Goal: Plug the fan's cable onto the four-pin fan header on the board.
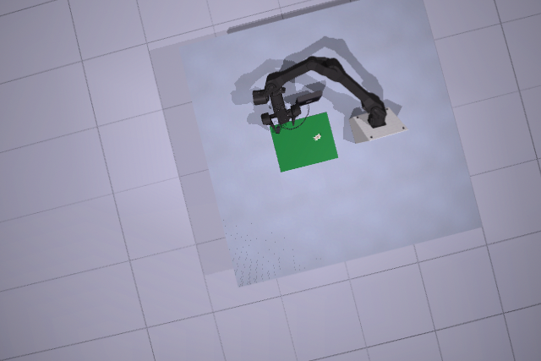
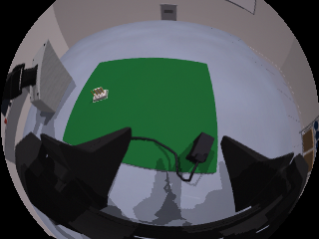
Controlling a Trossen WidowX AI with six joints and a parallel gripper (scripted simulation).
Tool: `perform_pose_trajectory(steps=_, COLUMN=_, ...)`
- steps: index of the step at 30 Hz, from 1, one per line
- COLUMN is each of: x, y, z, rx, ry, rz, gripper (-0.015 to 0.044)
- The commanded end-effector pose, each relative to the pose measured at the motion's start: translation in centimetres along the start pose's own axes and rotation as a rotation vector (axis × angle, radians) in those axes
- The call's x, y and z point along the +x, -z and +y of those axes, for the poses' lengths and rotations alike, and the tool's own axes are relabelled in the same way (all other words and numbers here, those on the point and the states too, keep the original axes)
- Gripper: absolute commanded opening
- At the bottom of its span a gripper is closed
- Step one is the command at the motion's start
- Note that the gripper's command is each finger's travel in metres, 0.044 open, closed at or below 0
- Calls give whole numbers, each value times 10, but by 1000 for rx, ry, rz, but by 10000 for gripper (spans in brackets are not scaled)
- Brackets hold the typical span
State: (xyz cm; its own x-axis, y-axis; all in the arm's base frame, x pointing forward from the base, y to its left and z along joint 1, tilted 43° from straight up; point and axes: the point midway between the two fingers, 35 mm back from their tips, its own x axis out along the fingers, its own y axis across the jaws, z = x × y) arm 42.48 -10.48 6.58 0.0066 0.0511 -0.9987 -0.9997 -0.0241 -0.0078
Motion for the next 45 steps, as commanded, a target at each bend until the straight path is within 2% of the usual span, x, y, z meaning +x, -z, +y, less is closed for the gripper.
perform_pose_trajectory(steps=1, x=-4, y=-4, z=-1, rx=-9, ry=-16, rz=73, gripper=440)
perform_pose_trajectory(steps=17, x=-20, y=-18, z=-5, rx=-48, ry=-59, rz=409, gripper=440)
perform_pose_trajectory(steps=34, x=-54, y=-39, z=-15, rx=-90, ry=-13, rz=767, gripper=440)
perform_pose_trajectory(steps=41, x=-51, y=-38, z=-15, rx=-78, ry=-15, rz=752, gripper=440)
perform_pose_trajectory(steps=45, x=-53, y=-70, z=-24, rx=148, ry=86, rz=763, gripper=440)
